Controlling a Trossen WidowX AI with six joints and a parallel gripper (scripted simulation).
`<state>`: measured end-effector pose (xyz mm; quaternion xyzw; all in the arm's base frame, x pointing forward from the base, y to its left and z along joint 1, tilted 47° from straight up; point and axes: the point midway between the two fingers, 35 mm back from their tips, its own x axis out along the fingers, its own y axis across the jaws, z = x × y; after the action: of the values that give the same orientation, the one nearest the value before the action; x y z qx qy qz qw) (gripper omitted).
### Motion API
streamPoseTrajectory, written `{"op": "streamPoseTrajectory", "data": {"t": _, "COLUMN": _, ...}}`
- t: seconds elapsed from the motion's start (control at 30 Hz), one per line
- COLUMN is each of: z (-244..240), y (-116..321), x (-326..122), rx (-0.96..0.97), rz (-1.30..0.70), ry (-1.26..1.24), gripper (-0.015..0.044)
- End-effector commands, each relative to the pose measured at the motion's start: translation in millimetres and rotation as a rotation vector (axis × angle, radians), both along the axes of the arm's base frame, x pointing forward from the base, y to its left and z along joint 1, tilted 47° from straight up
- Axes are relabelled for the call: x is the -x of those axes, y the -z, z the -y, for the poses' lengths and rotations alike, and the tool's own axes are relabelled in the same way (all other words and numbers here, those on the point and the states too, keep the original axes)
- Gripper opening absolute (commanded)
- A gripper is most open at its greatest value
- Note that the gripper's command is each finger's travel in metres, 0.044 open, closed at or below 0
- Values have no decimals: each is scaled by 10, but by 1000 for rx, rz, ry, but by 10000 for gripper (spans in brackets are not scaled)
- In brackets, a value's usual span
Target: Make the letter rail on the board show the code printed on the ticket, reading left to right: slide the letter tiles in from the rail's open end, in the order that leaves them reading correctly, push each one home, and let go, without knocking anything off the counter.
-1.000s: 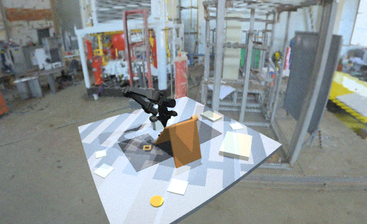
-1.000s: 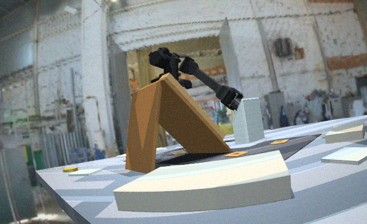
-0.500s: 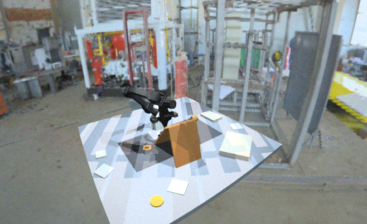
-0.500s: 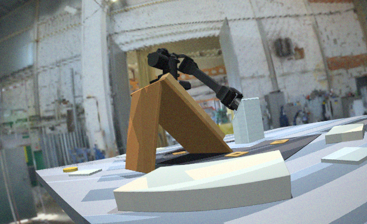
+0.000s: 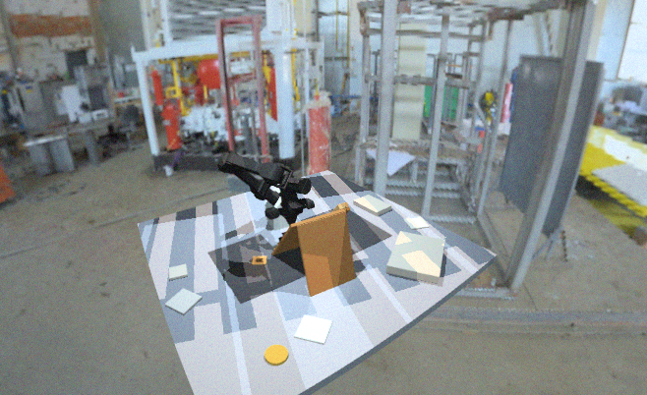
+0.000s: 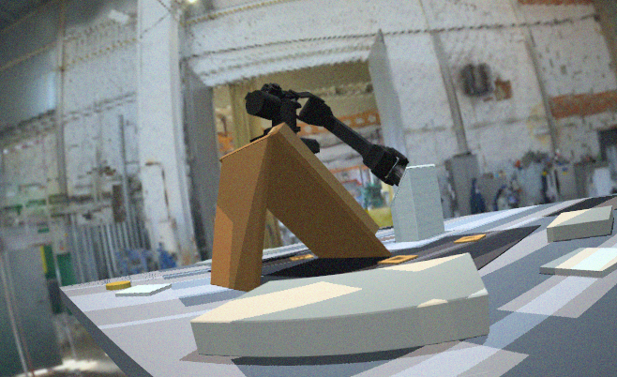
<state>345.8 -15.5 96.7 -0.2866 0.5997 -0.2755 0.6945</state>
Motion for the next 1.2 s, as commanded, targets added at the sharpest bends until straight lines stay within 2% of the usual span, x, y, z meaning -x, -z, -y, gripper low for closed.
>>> {"op": "streamPoseTrajectory", "data": {"t": 0.0, "z": 27, "y": 13, "x": -19, "rx": 2, "rz": -2, "ry": 1, "gripper": 0}}
{"op": "streamPoseTrajectory", "data": {"t": 1.17, "z": 91, "y": 70, "x": -114, "rx": 2, "rz": -2, "ry": 1, "gripper": 0}}
